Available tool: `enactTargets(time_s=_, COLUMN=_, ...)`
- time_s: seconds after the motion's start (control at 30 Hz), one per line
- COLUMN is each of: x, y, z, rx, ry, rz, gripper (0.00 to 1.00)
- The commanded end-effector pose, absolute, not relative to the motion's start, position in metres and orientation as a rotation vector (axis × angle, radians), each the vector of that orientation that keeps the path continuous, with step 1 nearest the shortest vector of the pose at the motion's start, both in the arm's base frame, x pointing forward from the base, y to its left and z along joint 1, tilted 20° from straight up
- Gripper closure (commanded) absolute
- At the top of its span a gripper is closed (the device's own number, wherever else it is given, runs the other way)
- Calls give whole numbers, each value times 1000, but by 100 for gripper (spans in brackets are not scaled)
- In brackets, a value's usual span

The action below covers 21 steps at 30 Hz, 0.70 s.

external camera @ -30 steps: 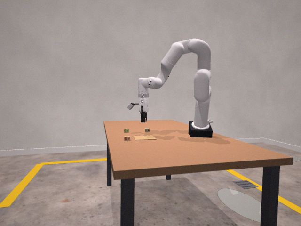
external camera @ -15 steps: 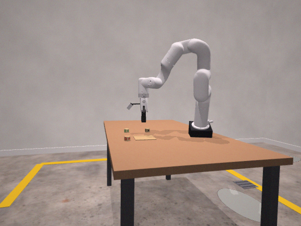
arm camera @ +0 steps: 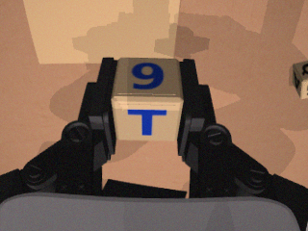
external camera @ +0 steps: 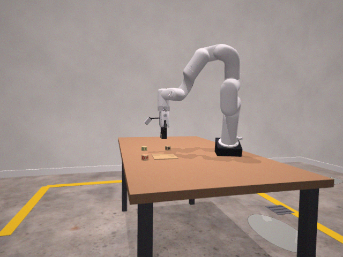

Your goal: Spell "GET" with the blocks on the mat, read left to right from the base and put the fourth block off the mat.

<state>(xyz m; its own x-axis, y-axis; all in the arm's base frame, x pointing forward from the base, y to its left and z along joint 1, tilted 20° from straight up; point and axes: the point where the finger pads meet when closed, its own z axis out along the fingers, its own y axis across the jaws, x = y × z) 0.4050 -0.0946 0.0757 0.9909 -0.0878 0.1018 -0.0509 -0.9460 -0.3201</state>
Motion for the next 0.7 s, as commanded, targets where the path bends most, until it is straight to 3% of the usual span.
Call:
enactTargets(time_s=0.0, x=406, y=-96, z=77, rx=-2814, ry=99, rz=-171, gripper=73)
enactTargets(time_s=0.67, x=411, y=-85, z=44, rx=-2813, ry=99, rz=-171, gripper=73)
